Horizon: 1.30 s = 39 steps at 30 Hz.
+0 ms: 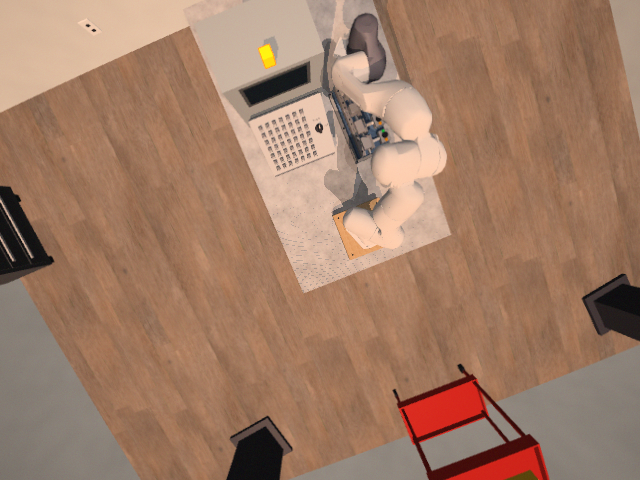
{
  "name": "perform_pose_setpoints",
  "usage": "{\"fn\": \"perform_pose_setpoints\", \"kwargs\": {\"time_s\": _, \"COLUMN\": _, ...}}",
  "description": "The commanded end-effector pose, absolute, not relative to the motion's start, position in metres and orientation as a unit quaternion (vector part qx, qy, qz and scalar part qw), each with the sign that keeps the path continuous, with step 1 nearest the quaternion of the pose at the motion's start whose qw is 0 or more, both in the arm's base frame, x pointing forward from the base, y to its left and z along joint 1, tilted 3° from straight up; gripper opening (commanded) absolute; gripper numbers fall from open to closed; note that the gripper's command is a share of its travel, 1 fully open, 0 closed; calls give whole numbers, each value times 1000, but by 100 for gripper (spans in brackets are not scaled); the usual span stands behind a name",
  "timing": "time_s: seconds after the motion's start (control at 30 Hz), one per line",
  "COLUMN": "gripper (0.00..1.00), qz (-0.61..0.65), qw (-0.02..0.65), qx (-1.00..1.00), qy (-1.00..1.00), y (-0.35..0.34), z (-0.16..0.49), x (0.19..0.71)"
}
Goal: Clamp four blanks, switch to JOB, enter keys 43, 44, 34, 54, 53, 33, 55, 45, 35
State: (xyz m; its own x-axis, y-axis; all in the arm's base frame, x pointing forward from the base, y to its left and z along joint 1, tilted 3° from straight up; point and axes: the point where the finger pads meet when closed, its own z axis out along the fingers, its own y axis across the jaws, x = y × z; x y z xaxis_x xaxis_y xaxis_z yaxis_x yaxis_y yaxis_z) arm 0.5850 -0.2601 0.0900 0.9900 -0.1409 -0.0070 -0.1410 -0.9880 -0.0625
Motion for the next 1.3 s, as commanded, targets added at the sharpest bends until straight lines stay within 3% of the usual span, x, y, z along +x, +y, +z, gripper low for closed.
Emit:
{"fn": "perform_pose_setpoints", "kwargs": {"time_s": 0.0, "gripper": 40, "qz": 0, "qw": 30, "qx": -997, "qy": 73, "y": -261, "z": 90, "x": 586}}
{"fn": "perform_pose_setpoints", "kwargs": {"time_s": 0.73, "gripper": 40, "qz": 0, "qw": 30, "qx": -997, "qy": 73, "y": -261, "z": 94, "x": 586}}
{"fn": "perform_pose_setpoints", "kwargs": {"time_s": 1.27, "gripper": 40, "qz": 0, "qw": 30, "qx": -997, "qy": 73, "y": -264, "z": 139, "x": 586}}
